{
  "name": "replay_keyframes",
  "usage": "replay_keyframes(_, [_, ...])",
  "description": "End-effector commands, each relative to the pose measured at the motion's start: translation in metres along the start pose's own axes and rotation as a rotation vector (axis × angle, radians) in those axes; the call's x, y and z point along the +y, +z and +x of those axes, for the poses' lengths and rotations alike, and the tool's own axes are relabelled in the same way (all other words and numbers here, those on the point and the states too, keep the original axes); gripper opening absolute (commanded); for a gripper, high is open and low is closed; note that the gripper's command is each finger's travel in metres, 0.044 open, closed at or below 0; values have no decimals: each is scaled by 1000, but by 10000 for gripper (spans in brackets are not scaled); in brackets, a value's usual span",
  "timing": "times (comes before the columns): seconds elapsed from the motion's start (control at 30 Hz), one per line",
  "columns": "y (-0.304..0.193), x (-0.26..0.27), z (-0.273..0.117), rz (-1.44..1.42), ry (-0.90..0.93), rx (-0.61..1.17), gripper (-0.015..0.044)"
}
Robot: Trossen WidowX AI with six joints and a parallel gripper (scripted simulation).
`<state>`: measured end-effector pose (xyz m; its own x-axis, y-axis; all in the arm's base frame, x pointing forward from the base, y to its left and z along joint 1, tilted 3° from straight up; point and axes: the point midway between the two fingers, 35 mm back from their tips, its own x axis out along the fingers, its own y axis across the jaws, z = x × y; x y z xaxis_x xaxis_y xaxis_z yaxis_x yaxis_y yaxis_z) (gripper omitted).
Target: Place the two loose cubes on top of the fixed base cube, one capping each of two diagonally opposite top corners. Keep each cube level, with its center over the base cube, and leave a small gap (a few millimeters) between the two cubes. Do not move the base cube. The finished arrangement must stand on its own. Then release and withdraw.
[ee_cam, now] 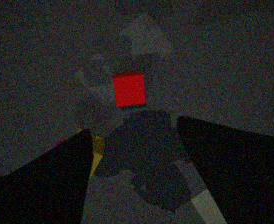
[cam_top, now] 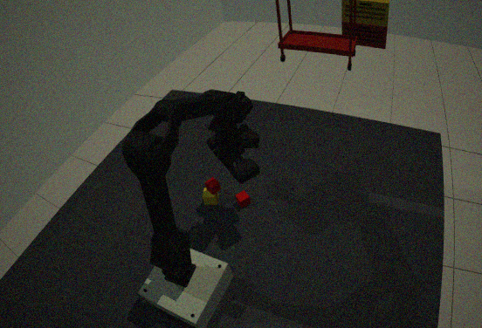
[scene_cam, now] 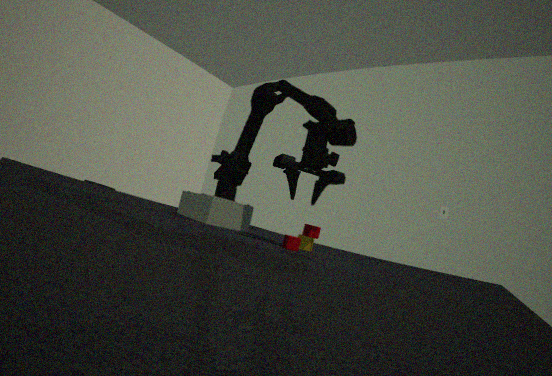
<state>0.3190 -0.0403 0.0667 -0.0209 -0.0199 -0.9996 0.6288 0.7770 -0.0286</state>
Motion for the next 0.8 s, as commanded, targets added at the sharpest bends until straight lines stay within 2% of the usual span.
replay_keyframes(0.0, [3, -3, -2, 1, -1, -3, 265])
replay_keyframes(0.23, [3, -3, 57, 1, -1, -3, 265])
replay_keyframes(0.77, [3, -3, 78, 1, -2, -3, 265])
